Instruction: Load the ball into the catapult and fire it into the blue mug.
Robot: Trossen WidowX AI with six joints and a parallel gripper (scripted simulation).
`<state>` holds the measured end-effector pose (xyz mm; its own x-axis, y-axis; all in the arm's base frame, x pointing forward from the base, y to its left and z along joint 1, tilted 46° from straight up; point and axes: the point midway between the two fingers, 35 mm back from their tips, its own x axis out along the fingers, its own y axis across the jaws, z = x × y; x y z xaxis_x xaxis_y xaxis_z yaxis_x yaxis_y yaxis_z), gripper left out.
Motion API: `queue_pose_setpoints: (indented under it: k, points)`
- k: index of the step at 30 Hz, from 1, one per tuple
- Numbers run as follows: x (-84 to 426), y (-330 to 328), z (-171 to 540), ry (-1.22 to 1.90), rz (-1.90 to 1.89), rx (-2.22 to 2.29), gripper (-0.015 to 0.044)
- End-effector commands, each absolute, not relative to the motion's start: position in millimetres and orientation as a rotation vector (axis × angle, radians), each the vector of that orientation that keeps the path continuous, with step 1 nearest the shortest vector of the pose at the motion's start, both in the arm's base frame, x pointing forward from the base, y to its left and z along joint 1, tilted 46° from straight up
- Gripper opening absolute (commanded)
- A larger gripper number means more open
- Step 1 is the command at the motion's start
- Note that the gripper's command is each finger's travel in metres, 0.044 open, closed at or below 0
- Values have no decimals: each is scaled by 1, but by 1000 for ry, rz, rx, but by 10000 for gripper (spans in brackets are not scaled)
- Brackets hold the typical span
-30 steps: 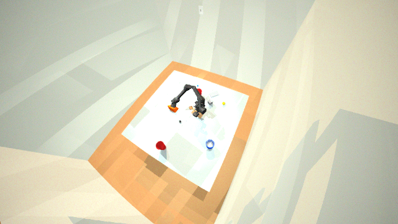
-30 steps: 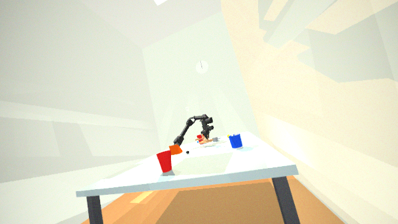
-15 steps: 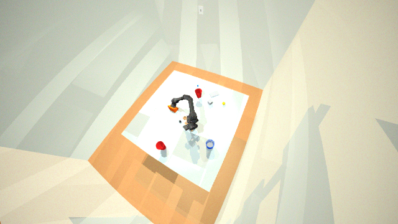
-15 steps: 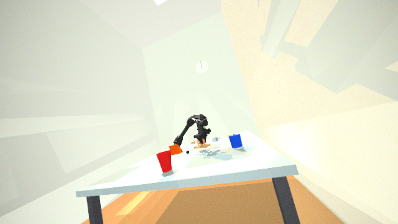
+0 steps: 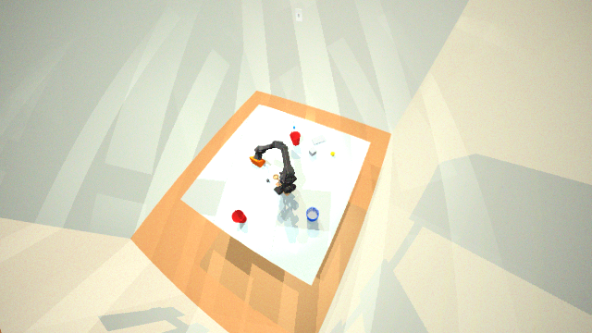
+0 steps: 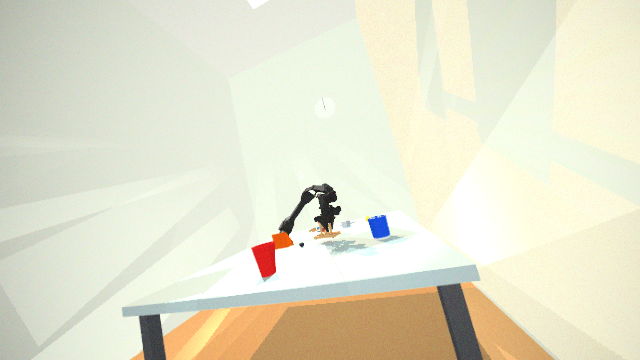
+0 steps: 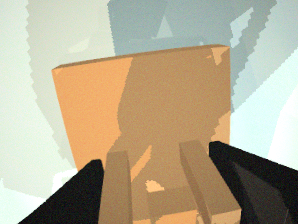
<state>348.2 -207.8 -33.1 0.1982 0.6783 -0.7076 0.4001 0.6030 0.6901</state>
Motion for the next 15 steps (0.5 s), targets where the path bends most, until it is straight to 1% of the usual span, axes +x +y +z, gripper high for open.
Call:
queue_pose_setpoints:
  k: [1, 15]
  points:
    - [349, -207, -34, 1408, 239, 991, 0]
    - [354, -191, -50, 1408, 239, 994, 0]
